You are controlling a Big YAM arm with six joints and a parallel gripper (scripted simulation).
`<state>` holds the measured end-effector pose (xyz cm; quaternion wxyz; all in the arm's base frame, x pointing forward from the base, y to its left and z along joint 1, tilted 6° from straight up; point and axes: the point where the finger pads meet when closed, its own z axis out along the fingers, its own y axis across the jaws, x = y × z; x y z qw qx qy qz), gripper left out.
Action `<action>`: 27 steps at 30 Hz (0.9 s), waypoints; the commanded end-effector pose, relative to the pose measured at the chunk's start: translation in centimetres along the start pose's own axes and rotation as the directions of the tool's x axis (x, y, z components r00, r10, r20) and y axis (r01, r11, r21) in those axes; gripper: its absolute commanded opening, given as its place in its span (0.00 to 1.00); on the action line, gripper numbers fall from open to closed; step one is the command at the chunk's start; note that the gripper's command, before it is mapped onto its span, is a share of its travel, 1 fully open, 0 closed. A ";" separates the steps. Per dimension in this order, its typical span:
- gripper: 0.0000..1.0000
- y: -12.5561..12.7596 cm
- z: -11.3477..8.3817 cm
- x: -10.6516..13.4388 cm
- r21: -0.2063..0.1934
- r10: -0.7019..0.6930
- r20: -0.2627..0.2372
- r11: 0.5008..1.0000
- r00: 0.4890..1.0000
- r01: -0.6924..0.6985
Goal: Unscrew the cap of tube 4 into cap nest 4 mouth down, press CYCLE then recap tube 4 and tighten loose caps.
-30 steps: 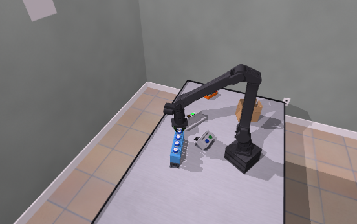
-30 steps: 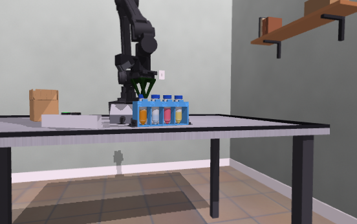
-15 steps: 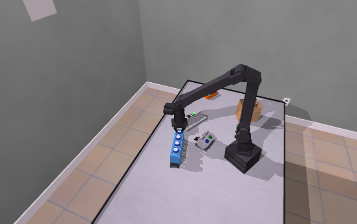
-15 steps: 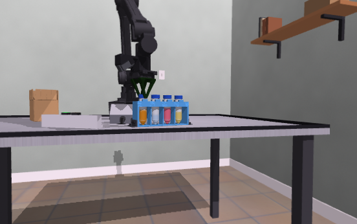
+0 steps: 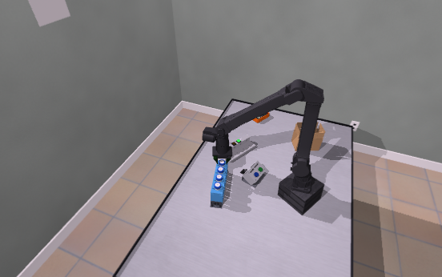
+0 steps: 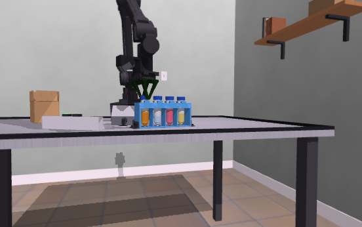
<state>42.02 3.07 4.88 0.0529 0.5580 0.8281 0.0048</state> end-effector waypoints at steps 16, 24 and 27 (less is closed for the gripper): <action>0.49 2.2 -5.5 -0.1 -0.060 0.034 0.013 0.998 0.999 -0.033; 0.49 2.1 -7.2 -0.1 -0.062 0.034 0.014 0.998 0.999 -0.033; 0.49 1.1 -5.5 -0.3 -0.029 0.032 0.007 0.999 0.999 -0.032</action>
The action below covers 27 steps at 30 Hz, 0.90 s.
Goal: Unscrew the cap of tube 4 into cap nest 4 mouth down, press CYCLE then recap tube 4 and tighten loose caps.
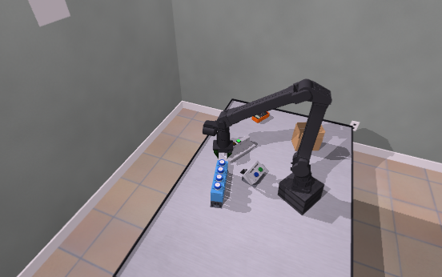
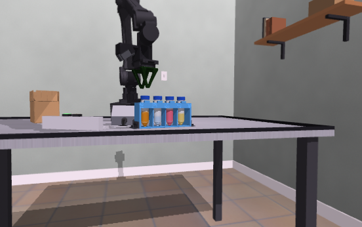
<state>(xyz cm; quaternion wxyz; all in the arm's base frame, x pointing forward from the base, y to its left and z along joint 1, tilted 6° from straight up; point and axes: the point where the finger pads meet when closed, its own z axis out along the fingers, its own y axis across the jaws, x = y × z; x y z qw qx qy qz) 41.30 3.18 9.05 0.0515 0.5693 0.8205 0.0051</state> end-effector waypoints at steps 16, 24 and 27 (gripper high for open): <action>0.49 2.3 -2.1 0.0 -0.043 0.005 0.010 0.999 1.000 -0.005; 0.49 2.3 -2.1 0.0 -0.043 0.005 0.010 0.999 1.000 -0.005; 0.49 2.3 -2.1 0.0 -0.043 0.005 0.010 0.999 1.000 -0.005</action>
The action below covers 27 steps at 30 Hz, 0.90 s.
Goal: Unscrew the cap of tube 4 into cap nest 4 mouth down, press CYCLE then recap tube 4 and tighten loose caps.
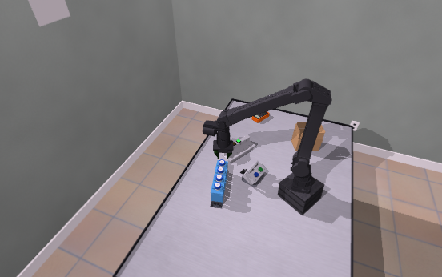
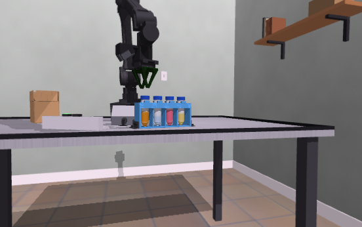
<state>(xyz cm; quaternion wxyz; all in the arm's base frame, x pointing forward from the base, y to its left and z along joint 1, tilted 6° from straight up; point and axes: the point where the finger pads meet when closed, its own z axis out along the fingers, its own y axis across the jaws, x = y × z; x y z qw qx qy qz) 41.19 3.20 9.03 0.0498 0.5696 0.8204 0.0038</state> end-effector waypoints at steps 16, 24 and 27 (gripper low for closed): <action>0.49 1.0 -0.7 5.5 -0.006 -0.468 0.006 0.884 0.884 0.468; 0.49 2.8 -0.9 9.6 -0.011 -0.805 0.015 0.593 0.593 0.805; 0.49 3.7 -1.5 11.3 -0.018 -0.891 0.029 0.452 0.452 0.892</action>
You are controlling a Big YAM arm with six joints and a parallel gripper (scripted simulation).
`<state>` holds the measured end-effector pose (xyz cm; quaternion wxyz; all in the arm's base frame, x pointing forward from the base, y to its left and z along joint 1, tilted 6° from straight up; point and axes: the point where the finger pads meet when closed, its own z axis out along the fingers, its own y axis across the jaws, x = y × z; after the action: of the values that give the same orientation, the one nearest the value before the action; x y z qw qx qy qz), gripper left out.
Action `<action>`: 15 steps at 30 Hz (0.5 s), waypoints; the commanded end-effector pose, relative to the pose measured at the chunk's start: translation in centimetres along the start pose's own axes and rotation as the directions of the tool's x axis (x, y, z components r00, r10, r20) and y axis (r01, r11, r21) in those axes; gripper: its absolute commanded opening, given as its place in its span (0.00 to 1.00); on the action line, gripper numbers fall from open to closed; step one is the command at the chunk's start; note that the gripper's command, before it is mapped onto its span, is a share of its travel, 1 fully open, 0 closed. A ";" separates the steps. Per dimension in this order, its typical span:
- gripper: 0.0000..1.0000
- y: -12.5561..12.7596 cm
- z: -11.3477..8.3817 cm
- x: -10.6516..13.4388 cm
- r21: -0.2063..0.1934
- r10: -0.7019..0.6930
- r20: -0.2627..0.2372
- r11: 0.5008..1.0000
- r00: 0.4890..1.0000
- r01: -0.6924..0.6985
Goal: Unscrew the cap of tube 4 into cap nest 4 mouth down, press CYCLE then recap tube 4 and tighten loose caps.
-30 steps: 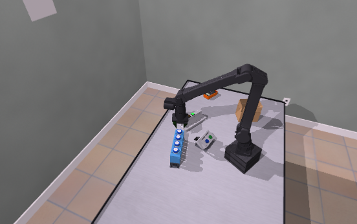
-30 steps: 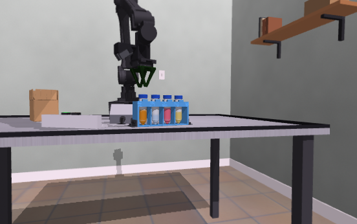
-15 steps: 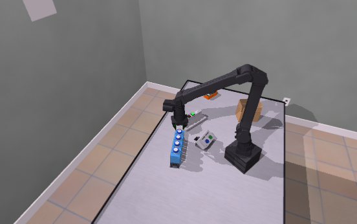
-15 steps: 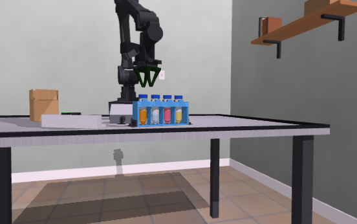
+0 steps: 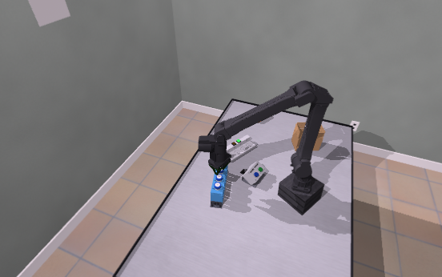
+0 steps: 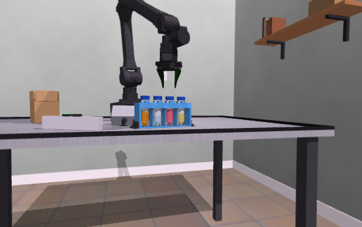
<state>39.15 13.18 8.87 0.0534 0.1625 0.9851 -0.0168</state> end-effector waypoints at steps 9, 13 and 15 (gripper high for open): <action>0.49 6.0 -1.0 1.5 -0.012 -0.590 0.020 0.807 0.807 0.590; 0.49 5.9 -0.9 1.2 -0.006 -0.746 0.019 0.666 0.665 0.746; 0.49 5.8 -0.9 1.1 -0.004 -0.806 0.020 0.591 0.591 0.807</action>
<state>37.54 18.53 8.00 0.0404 -0.1883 0.9806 -0.0362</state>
